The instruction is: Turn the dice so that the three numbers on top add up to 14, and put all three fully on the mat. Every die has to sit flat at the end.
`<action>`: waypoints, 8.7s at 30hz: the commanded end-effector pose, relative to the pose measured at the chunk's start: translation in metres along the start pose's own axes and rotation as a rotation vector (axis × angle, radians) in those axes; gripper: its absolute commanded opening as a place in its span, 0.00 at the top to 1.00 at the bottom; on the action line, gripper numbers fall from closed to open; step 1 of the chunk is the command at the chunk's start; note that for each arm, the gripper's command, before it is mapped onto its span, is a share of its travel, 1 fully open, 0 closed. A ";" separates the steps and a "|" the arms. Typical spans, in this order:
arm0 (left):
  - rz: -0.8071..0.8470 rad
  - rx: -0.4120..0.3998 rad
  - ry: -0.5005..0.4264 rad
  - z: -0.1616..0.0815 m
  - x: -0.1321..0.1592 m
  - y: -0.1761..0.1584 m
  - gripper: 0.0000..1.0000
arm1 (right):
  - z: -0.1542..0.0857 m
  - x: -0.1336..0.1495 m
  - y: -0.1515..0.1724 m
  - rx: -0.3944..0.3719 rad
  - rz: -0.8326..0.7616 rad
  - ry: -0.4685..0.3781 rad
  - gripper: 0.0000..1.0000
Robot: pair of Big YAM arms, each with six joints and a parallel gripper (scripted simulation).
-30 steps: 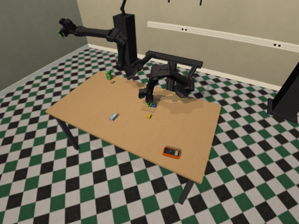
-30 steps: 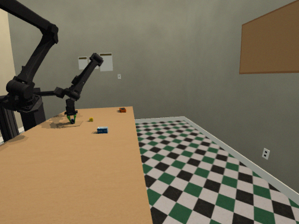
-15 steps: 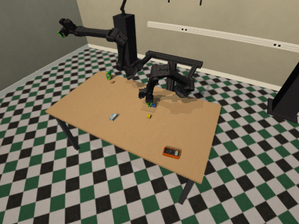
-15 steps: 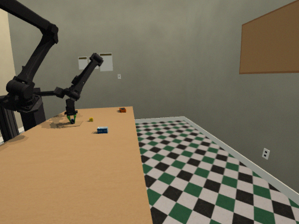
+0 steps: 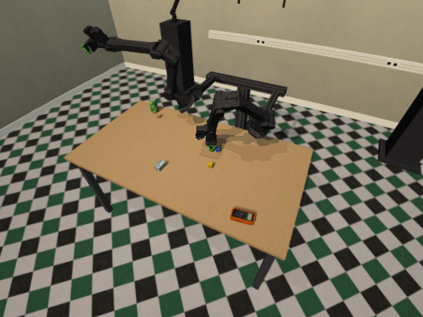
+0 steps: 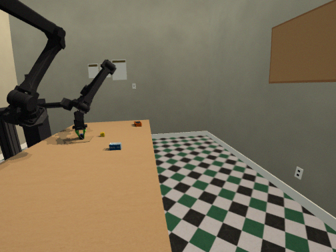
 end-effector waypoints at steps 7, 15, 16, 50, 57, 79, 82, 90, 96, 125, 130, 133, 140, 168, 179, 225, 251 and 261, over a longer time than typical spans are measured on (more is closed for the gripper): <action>-0.011 0.000 -0.039 -0.007 -0.015 0.003 0.74 | -0.009 -0.017 -0.007 0.019 0.008 -0.049 0.00; -0.011 0.000 -0.039 -0.007 -0.015 0.003 0.74 | -0.009 -0.017 -0.007 0.019 0.008 -0.049 0.00; -0.011 0.000 -0.039 -0.007 -0.015 0.003 0.74 | -0.009 -0.017 -0.007 0.019 0.008 -0.049 0.00; -0.007 0.002 -0.010 0.006 -0.006 0.001 0.74 | -0.009 -0.017 -0.007 0.019 0.008 -0.049 0.00; -0.007 0.002 -0.009 0.006 -0.006 0.001 0.74 | -0.009 -0.017 -0.007 0.019 0.008 -0.049 0.00; -0.005 0.003 -0.007 0.007 -0.004 0.000 0.74 | -0.009 -0.017 -0.007 0.019 0.008 -0.049 0.00; -0.005 0.003 -0.007 0.007 -0.004 0.000 0.74 | -0.009 -0.017 -0.007 0.019 0.008 -0.049 0.00; -0.005 0.003 -0.007 0.007 -0.004 0.000 0.74 | -0.009 -0.017 -0.007 0.019 0.008 -0.049 0.00; -0.005 0.003 -0.007 0.007 -0.004 0.000 0.67 | -0.009 -0.017 -0.007 0.019 0.008 -0.049 0.00; 0.002 -0.003 -0.019 -0.018 -0.003 0.000 0.55 | -0.009 -0.017 -0.007 0.019 0.008 -0.049 0.00; -0.003 -0.001 -0.026 -0.041 -0.007 0.000 0.55 | -0.009 -0.017 -0.007 0.019 0.008 -0.049 0.00; -0.003 -0.001 -0.025 -0.058 -0.006 -0.001 0.55 | -0.009 -0.017 -0.007 0.019 0.008 -0.049 0.00; -0.007 0.002 -0.031 -0.084 -0.008 -0.001 0.55 | -0.009 -0.017 -0.007 0.019 0.008 -0.049 0.00; -0.014 0.002 -0.017 -0.093 -0.011 -0.001 0.00 | -0.009 -0.017 -0.007 0.019 0.008 -0.049 0.00; 0.082 0.012 -0.032 -0.090 -0.029 0.101 0.00 | -0.009 -0.017 -0.007 0.019 0.008 -0.049 0.00; 0.138 -0.005 -0.029 -0.084 -0.034 0.159 0.55 | -0.009 -0.017 -0.007 0.019 0.008 -0.049 0.00; 0.156 0.002 0.005 -0.053 -0.023 0.153 0.55 | -0.009 -0.017 -0.007 0.019 0.008 -0.049 0.00; 0.154 0.002 0.003 -0.041 -0.025 0.154 0.55 | -0.009 -0.017 -0.007 0.019 0.008 -0.049 0.00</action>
Point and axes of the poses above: on each arm, the point where the finger pads meet when closed, its own z axis out along the fingers, its own y axis across the jaws, x = y × z, the point moved 7 cm from there along -z, back along the fingers, and after that the axes turned 14 degrees about -z, right-handed, at the moved point
